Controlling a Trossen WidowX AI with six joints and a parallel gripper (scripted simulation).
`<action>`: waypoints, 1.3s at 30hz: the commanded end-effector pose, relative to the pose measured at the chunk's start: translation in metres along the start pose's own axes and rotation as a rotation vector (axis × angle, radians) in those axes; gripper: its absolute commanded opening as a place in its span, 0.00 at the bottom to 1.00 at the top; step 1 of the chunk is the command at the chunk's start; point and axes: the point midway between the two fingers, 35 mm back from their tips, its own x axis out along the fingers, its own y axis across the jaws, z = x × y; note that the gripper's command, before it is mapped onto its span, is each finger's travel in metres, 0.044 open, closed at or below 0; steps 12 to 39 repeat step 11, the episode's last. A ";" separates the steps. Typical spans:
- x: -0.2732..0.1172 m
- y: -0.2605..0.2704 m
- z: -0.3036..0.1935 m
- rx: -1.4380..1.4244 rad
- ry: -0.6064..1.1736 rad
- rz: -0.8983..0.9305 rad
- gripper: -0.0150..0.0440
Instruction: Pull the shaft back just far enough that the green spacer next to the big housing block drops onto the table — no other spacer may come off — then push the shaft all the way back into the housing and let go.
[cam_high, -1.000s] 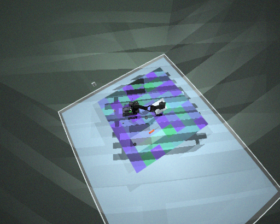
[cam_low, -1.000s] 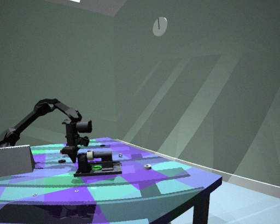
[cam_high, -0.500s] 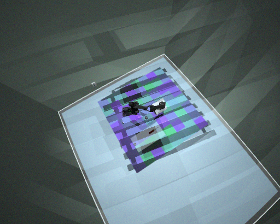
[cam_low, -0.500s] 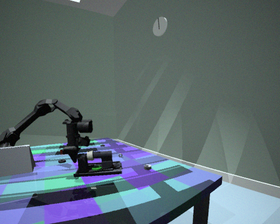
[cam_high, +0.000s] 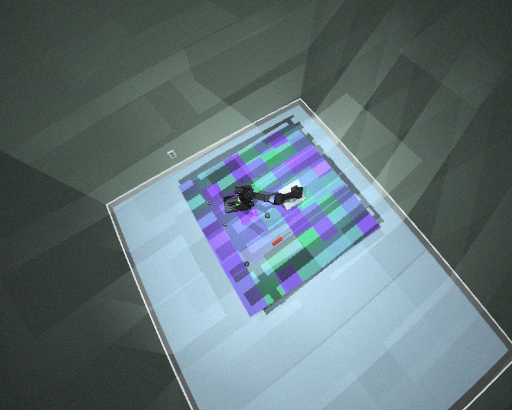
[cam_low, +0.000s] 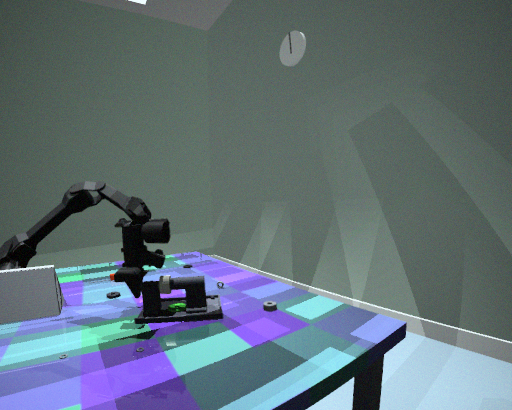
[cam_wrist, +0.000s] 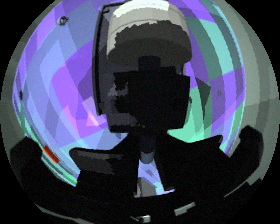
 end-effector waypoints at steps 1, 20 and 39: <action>0.000 0.000 0.000 0.000 0.000 0.000 0.30; 0.000 0.000 0.000 0.000 0.000 0.000 0.74; 0.000 0.000 0.000 0.000 0.000 0.000 0.74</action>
